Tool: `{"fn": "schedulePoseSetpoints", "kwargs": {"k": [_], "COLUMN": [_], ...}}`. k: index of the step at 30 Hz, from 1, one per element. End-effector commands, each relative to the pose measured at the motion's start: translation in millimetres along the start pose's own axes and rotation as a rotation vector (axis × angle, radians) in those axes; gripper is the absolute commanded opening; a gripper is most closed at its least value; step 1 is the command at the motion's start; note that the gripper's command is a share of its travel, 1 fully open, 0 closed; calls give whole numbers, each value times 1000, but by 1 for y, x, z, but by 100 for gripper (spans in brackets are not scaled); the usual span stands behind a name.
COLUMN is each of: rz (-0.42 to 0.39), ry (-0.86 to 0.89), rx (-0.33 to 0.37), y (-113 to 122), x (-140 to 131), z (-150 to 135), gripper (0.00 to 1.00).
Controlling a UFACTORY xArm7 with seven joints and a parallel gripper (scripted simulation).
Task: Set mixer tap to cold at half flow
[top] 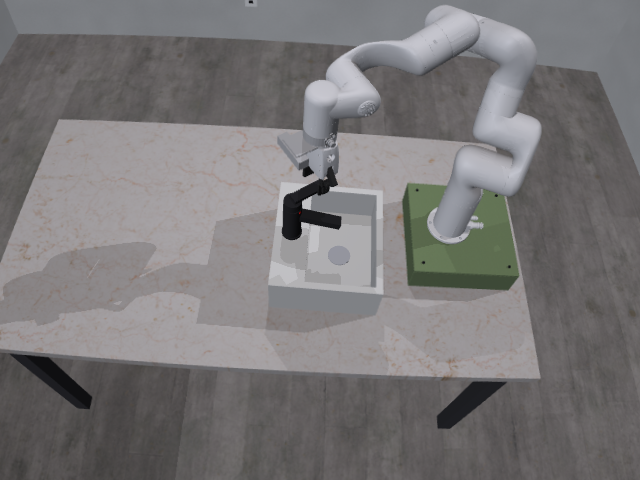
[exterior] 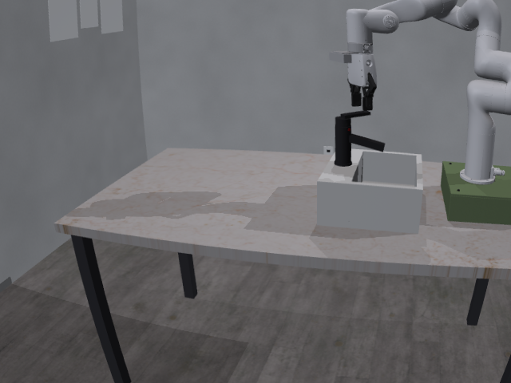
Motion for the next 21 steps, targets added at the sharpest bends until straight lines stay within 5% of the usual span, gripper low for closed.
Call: {"fn": "schedulePoseSetpoints", "kwargs": {"k": [1, 21], "rz": [3, 3], "ry": [0, 0], "rx": [-1, -1], "y": [1, -11], "x": [1, 1], "z": [0, 0], "gripper": [67, 67]}}
Point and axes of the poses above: the point where the finger pads meet when closed, its own y axis back along the fingers, its own z axis across the jaws, x = y × z, the point moved 2 cm from there along y, back along the fingers, and after that the axes turned 1 degree about -y, right-handed, at the moved point
